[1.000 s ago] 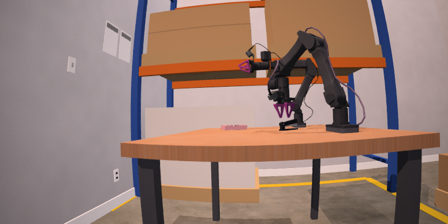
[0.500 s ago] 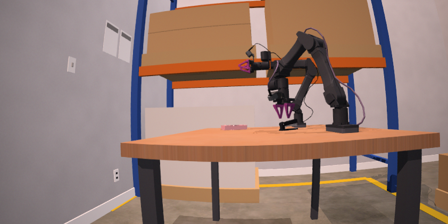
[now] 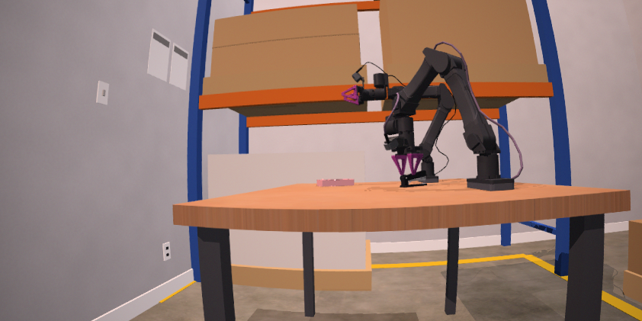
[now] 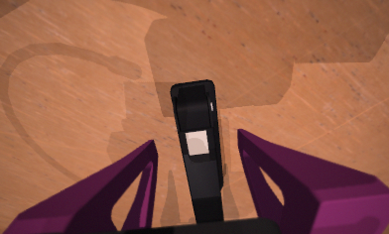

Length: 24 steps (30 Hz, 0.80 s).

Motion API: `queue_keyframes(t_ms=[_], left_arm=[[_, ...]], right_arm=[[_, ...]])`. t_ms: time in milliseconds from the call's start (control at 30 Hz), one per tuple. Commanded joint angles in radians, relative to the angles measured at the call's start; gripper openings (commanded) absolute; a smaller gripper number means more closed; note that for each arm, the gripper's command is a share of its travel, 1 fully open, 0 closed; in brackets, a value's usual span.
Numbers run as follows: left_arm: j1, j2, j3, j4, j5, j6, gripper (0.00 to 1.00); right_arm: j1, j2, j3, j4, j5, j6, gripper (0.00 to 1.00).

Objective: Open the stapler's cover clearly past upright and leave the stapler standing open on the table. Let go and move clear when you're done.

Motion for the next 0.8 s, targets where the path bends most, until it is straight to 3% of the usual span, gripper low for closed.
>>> queue_keyframes(t_ms=[0, 767], left_arm=[[0.011, 0.007, -0.023, 0.042, 0.002, -0.006, 0.59], [0.011, 0.053, -0.087, 0.152, 0.002, -0.006, 0.59]], right_arm=[[-0.002, -0.015, 0.002, 0.007, -0.006, -0.006, 1.0], [-0.002, -0.015, 0.002, 0.007, -0.006, -0.006, 1.0]])
